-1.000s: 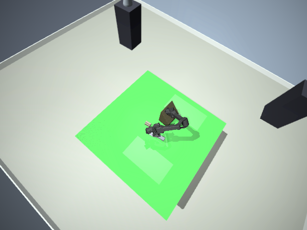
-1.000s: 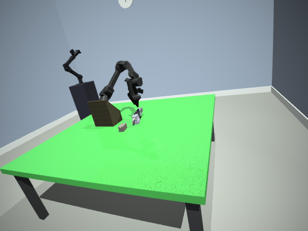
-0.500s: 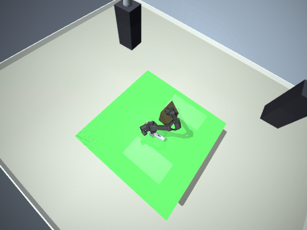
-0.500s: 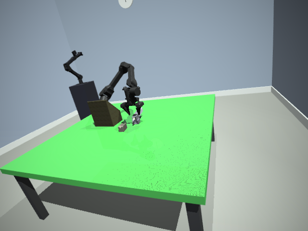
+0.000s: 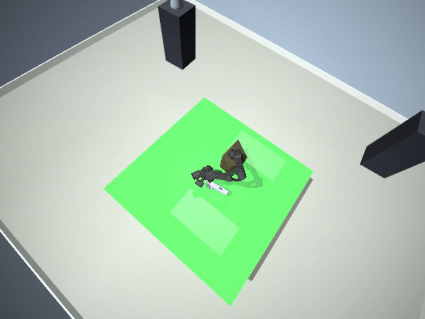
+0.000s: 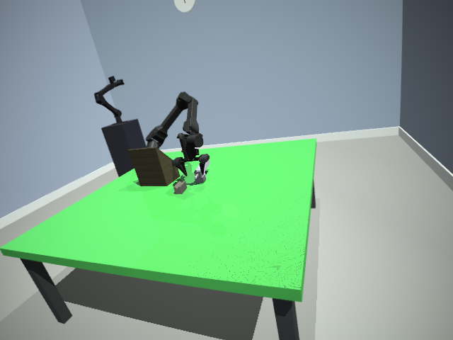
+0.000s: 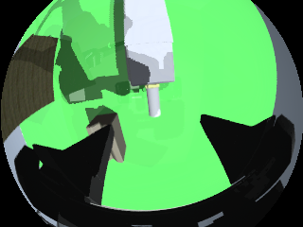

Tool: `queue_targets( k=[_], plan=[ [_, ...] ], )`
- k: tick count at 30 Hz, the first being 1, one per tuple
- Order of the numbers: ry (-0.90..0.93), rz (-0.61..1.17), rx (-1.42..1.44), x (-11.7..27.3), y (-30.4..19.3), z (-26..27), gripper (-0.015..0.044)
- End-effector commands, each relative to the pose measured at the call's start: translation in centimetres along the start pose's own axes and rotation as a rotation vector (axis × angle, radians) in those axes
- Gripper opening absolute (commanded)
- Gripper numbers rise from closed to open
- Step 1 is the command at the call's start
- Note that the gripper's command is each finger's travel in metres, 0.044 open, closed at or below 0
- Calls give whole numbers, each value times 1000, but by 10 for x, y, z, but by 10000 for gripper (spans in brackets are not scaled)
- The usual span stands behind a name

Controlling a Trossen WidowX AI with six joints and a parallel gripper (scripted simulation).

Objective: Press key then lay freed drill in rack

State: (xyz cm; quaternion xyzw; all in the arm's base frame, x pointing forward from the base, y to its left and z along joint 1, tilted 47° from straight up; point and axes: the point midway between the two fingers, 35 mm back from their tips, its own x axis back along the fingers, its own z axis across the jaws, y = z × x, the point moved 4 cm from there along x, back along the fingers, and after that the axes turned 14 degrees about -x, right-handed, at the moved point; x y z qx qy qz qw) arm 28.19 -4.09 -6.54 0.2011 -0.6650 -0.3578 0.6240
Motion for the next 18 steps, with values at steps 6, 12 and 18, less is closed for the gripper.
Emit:
queue_targets(
  k=[6, 12, 18],
  plan=[
    [0, 3, 7, -3, -1, 1, 440],
    [0, 4, 6, -12, 2, 1, 440],
    [0, 4, 6, -22, 4, 2, 440]
  ],
)
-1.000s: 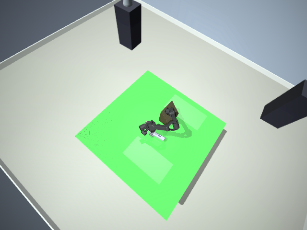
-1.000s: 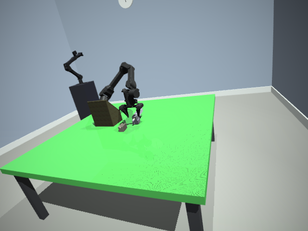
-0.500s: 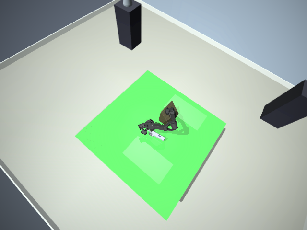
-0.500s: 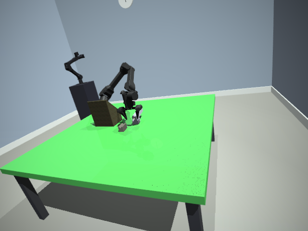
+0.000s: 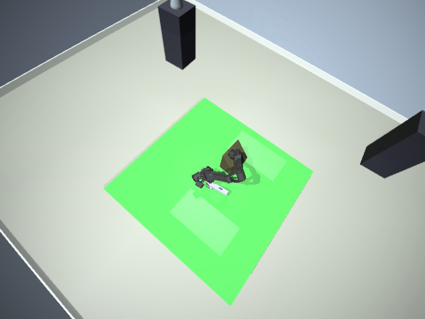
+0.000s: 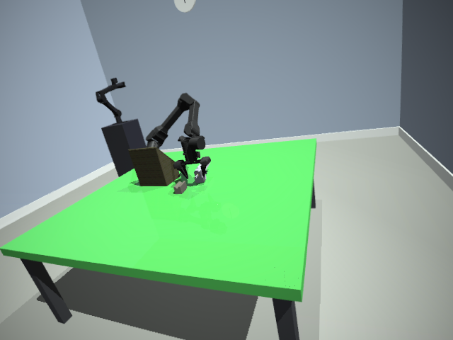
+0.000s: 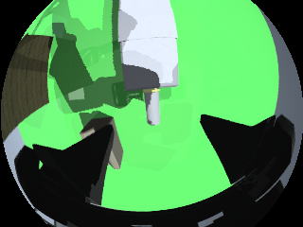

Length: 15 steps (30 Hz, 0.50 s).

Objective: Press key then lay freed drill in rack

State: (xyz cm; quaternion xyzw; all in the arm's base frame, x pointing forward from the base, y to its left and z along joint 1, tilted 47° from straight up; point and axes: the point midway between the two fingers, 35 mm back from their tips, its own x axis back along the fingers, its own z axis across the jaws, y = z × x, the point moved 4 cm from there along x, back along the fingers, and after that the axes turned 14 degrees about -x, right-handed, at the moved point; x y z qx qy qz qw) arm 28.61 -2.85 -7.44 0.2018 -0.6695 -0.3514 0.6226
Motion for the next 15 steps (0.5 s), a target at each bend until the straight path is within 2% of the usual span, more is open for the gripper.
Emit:
queue_targets(
  k=[1, 15],
  plan=[
    [5, -4, -7, -8, 2, 3, 440],
    [6, -7, -8, -30, 9, 6, 440]
  ],
)
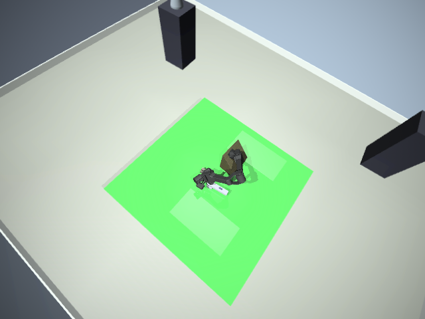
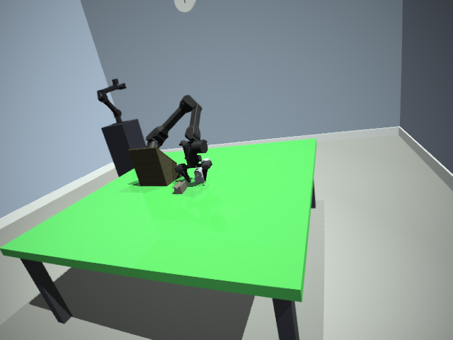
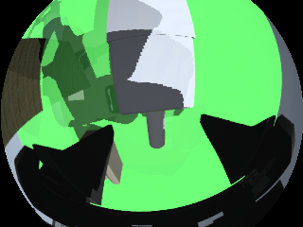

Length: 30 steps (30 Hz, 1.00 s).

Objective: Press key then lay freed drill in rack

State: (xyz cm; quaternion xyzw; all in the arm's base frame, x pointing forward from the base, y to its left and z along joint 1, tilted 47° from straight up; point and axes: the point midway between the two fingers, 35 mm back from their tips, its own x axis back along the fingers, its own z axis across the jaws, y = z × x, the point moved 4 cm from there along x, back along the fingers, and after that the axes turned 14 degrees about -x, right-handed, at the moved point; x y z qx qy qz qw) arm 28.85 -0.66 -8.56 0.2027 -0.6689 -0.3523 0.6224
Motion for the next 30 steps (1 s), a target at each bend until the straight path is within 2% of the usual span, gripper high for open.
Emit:
queue_targets(
  k=[1, 7, 23, 30],
  plan=[
    [6, -5, -7, -8, 2, 4, 440],
    [6, -6, -7, -11, 4, 5, 440],
    [3, -3, 0, -9, 3, 2, 20],
    [3, -3, 0, -9, 3, 2, 0]
  ],
)
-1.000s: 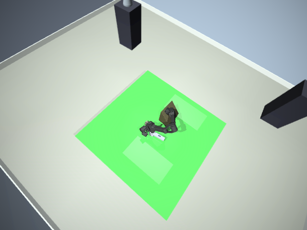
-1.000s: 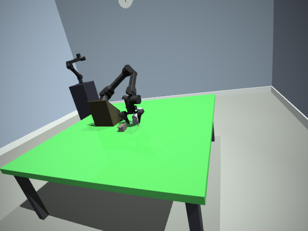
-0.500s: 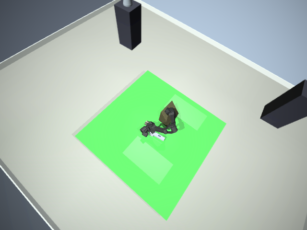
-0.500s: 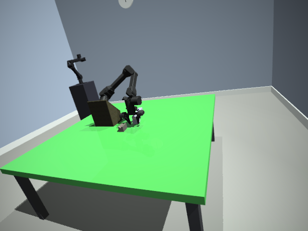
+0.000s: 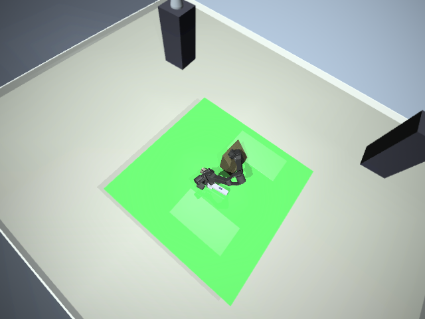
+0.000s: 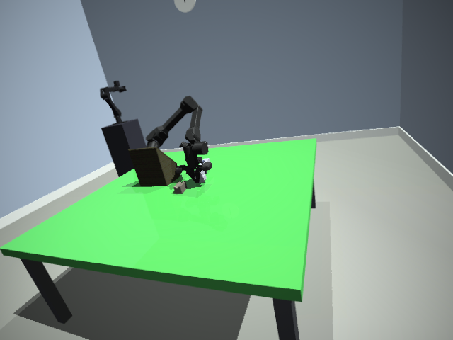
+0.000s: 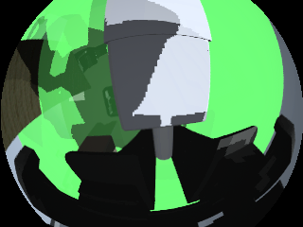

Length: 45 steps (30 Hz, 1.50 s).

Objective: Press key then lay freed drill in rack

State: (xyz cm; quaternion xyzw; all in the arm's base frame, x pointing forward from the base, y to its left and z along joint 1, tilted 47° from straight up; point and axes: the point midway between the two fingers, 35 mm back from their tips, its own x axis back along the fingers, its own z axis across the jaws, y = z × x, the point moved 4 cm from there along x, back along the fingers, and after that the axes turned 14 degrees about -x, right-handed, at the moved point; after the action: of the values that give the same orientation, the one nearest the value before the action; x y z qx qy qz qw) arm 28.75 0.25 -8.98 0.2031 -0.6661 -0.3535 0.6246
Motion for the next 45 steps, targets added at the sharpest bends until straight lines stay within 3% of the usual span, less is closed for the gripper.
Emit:
queue_targets(
  k=[1, 38, 45],
  plan=[
    [-3, -1, 3, 0, 0, -1, 0],
    [-2, -2, -2, 0, -45, -15, 0],
    [8, -6, -6, -3, -39, -10, 184]
  ],
)
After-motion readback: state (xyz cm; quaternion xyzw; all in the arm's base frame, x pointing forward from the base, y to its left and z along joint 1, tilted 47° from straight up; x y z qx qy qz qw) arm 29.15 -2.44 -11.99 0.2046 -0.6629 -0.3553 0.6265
